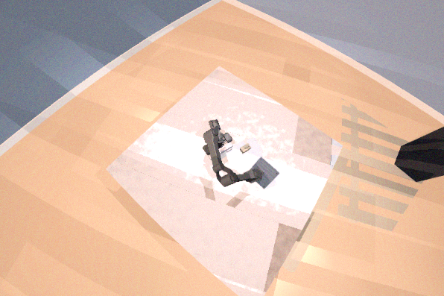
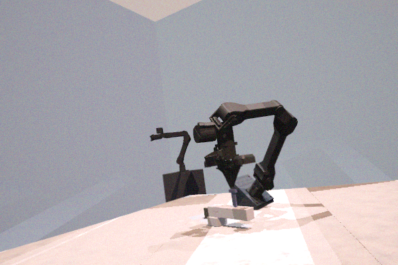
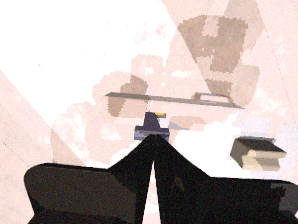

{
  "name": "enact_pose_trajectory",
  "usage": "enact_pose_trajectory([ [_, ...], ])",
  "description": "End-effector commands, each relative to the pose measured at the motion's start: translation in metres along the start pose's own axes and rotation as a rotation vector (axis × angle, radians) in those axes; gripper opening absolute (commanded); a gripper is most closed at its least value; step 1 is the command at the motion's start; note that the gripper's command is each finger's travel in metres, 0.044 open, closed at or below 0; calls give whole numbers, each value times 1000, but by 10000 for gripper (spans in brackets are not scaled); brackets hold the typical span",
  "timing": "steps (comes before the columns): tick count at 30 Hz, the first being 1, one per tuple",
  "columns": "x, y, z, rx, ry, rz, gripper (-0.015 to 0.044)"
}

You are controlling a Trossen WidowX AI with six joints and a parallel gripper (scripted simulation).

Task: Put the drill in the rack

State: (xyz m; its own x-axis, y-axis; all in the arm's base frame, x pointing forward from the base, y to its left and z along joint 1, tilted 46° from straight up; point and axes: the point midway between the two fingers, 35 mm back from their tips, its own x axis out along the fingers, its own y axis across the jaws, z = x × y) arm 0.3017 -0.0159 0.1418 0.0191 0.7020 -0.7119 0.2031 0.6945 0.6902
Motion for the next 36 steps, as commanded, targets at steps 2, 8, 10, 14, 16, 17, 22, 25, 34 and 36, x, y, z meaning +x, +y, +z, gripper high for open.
enact_pose_trajectory([
  [2, 9, 3, 0, 7, 7, 9, 0],
  [8, 11, 3, -2, 7, 7, 9, 0],
  [10, 11, 3, -2, 7, 7, 9, 0],
  [14, 11, 3, -2, 7, 7, 9, 0],
  [16, 10, 3, -2, 7, 7, 9, 0],
  [17, 10, 3, -3, 7, 7, 9, 0],
  [22, 10, 3, -4, 7, 7, 9, 0],
  [25, 9, 2, -4, 8, 7, 9, 0],
  [34, 8, 2, -7, 8, 8, 9, 0],
  [36, 8, 2, -8, 8, 8, 9, 0],
])
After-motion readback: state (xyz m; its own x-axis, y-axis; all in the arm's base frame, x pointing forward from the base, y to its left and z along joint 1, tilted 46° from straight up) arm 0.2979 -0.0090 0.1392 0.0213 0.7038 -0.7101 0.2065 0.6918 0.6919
